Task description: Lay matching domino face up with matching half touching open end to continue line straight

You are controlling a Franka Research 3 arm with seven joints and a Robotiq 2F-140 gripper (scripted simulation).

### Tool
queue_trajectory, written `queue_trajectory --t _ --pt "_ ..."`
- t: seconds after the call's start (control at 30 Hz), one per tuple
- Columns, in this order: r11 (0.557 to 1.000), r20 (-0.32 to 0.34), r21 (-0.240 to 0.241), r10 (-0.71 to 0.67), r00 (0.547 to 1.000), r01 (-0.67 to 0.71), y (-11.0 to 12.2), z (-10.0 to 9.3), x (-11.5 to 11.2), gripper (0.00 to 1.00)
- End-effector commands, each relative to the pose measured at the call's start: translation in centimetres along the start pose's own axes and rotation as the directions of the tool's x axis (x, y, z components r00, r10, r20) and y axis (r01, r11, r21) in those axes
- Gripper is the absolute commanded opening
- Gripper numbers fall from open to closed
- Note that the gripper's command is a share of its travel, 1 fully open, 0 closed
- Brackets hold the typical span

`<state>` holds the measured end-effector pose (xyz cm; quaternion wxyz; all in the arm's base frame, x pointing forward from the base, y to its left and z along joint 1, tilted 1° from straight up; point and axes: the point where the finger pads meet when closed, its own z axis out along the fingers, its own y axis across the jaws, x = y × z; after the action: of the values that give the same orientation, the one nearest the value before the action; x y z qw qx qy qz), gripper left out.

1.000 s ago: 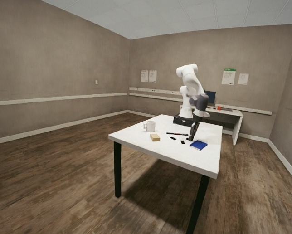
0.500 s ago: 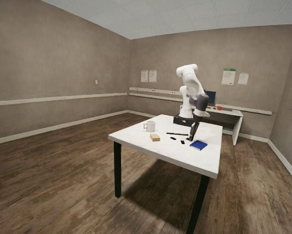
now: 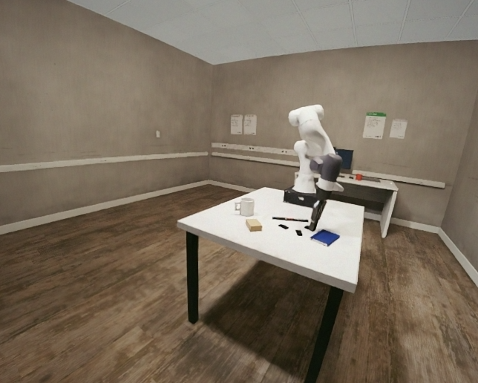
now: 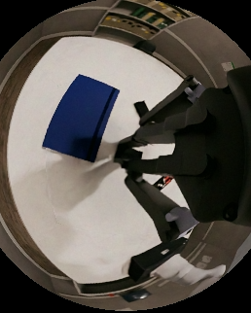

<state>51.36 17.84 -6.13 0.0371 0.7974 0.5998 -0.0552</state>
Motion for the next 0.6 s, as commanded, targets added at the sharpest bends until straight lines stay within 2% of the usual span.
queue_trajectory --t 0.0,0.57 --pt "1.000 -0.003 -0.002 0.007 1.000 -0.007 0.07 0.00 0.12 0.23" --pt "1.000 -0.003 -0.002 0.007 1.000 -0.007 0.07 -0.42 0.06 0.23"
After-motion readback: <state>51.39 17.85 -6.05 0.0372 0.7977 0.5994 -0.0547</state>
